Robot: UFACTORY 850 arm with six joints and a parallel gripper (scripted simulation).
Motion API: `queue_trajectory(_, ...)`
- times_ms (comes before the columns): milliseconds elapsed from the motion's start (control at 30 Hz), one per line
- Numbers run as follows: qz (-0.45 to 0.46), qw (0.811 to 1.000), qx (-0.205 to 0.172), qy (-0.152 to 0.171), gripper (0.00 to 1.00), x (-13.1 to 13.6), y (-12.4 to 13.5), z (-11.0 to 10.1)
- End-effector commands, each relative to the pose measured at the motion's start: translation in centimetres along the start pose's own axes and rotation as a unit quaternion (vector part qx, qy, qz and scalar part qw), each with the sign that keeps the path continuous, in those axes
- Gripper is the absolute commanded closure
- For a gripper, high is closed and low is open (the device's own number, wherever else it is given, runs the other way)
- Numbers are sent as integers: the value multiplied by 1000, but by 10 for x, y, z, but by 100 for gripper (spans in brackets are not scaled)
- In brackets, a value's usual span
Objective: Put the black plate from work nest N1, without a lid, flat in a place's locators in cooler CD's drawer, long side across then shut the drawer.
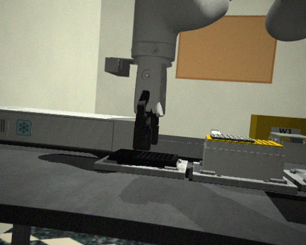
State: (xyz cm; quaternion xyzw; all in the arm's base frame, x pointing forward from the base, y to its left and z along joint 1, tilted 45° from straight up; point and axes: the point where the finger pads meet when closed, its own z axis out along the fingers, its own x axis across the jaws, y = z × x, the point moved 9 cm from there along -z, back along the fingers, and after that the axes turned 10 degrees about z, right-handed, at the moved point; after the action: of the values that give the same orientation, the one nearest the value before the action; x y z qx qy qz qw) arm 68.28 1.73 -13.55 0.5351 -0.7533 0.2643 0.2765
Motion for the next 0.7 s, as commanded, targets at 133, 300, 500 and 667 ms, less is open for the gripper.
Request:
queue_trajectory(133,0,1000,1,0,0,0,-1,4)
queue_trajectory(300,0,1000,1,0,0,0,-1,7)
queue_trajectory(500,0,1000,1,0,0,0,-1,10)
queue_trajectory(667,0,1000,1,0,0,0,-1,13)
